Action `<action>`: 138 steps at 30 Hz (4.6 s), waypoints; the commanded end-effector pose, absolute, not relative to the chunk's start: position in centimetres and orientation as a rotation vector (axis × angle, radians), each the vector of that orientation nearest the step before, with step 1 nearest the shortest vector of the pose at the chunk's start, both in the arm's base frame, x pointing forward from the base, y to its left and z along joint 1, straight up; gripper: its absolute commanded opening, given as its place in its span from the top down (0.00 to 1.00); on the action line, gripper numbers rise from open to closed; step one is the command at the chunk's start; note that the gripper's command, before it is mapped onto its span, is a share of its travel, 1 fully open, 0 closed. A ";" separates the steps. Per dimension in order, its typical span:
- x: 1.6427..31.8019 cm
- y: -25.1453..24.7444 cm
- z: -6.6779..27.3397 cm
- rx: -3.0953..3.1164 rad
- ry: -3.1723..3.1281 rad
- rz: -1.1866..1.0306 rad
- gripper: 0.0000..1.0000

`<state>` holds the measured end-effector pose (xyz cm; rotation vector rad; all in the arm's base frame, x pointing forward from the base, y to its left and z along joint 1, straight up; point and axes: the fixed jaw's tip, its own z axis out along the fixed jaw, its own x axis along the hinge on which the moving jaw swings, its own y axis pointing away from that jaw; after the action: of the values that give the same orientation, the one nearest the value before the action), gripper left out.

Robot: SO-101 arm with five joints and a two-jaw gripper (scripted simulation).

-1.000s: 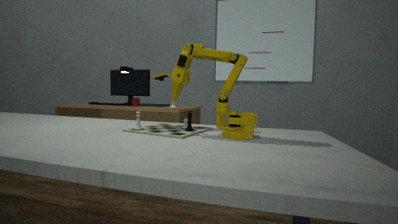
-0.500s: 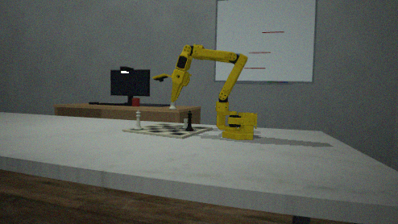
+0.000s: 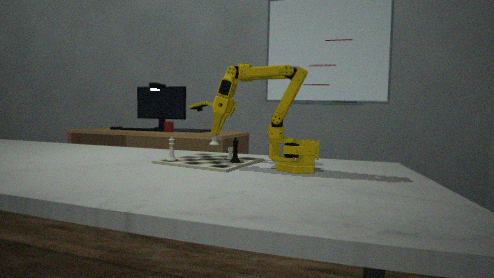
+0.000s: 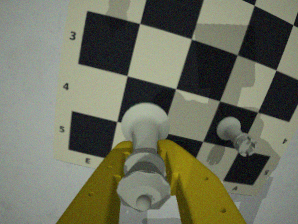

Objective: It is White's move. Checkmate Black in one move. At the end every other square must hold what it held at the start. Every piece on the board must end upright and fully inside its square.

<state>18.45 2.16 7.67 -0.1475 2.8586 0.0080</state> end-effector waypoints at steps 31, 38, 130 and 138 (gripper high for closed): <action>18.5 2.3 4.3 -0.144 2.855 0.014 1.00; 17.9 2.3 3.8 -0.145 2.856 0.013 1.00; 17.8 2.2 3.0 -0.143 2.856 0.013 1.00; 17.8 2.2 3.1 -0.142 2.856 0.013 1.00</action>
<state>18.07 2.13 3.22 -0.1465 2.8430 0.0093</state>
